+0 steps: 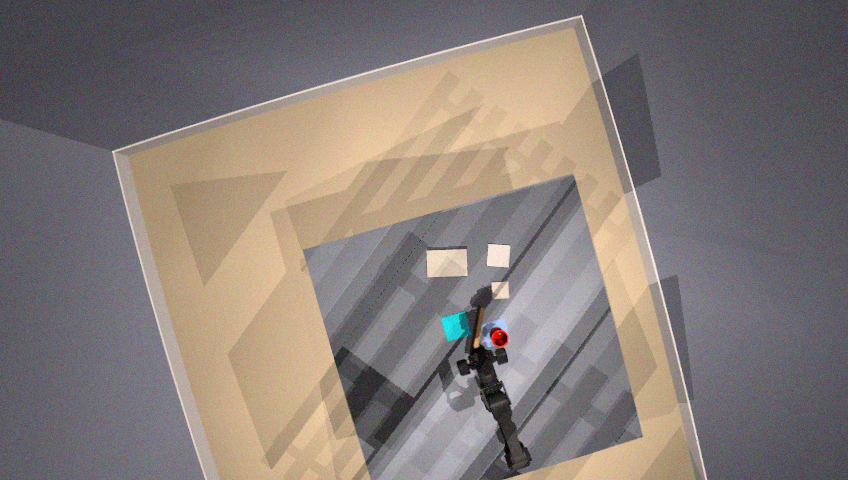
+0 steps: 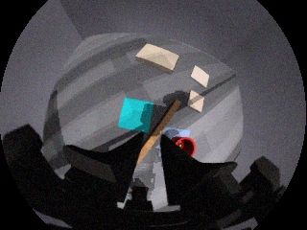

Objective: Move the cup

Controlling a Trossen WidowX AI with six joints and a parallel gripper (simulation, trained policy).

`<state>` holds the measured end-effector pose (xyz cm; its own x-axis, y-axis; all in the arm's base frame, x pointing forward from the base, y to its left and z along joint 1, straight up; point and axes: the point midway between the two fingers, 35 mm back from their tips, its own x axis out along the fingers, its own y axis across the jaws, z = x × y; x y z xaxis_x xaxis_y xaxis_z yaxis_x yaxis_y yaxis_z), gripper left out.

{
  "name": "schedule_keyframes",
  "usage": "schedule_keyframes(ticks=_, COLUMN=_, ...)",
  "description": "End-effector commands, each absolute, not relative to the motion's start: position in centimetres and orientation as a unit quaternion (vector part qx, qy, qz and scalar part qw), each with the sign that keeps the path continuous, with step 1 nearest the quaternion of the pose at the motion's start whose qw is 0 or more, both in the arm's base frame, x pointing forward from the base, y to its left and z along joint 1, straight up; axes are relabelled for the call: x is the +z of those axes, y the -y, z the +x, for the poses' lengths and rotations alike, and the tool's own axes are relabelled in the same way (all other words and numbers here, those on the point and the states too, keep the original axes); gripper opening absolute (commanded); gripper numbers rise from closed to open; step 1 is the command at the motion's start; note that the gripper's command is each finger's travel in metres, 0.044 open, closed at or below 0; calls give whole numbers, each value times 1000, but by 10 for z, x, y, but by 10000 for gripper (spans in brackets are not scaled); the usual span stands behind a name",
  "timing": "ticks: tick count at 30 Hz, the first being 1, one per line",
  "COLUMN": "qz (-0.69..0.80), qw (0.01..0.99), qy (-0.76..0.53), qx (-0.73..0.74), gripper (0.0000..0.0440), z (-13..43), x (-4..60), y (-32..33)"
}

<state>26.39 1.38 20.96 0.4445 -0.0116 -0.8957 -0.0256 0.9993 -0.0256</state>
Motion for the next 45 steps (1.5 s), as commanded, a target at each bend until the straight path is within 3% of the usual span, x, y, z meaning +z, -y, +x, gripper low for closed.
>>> schedule_keyframes(ticks=1, qz=-28, qw=834, qy=-550, qx=4, gripper=111, z=262, x=206, y=-10)
schedule_keyframes(ticks=21, qz=-77, qw=749, qy=-657, qx=17, gripper=111, z=246, x=179, y=18)
schedule_keyframes(ticks=45, qz=-112, qw=693, qy=-710, qx=46, gripper=165, z=237, x=125, y=54)
